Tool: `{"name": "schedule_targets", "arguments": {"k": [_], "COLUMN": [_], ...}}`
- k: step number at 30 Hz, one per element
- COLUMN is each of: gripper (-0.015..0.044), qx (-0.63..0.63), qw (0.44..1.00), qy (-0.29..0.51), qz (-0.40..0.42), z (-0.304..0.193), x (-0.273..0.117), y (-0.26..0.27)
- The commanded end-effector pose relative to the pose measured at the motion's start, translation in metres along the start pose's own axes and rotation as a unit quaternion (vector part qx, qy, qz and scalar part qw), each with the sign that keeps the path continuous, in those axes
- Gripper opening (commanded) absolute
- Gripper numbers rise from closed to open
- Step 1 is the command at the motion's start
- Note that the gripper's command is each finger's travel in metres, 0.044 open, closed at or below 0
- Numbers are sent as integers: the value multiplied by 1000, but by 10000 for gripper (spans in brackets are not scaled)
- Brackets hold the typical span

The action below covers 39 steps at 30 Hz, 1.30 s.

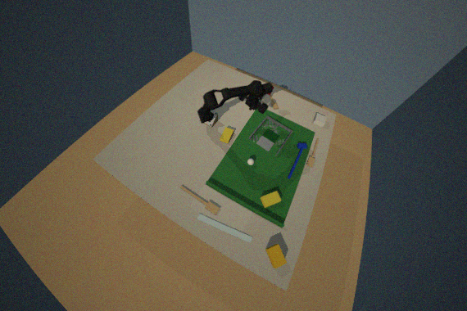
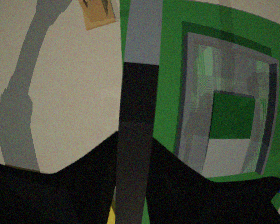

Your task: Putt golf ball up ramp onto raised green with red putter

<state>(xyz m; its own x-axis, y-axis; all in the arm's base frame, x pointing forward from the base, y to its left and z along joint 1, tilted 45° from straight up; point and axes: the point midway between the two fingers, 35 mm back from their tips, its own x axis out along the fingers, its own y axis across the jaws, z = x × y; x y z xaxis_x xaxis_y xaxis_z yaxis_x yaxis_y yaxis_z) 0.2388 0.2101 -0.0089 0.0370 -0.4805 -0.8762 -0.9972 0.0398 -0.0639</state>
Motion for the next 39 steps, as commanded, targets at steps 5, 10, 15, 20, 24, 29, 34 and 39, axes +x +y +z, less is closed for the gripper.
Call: {"name": "schedule_targets", "arguments": {"k": [5, 10, 15, 20, 24, 29, 34, 39], "gripper": [0, 0, 0, 0, 0, 0, 0, 0], "qx": [111, 177, 242, 306, 355, 413, 472, 531], "qw": [994, 984, 969, 951, 933, 908, 878, 842], "qy": [3, 4, 6, 7, 7, 5, 5, 8], "qz": [-19, -30, -41, -53, -61, -72, -83, -96], "z": [-46, -75, -105, -135, -157, -185, -213, -242], "x": [-22, -34, -43, -52, -58, -64, -70, -74], "y": [-16, -23, -27, -29, -28, -25, -20, -12]}}
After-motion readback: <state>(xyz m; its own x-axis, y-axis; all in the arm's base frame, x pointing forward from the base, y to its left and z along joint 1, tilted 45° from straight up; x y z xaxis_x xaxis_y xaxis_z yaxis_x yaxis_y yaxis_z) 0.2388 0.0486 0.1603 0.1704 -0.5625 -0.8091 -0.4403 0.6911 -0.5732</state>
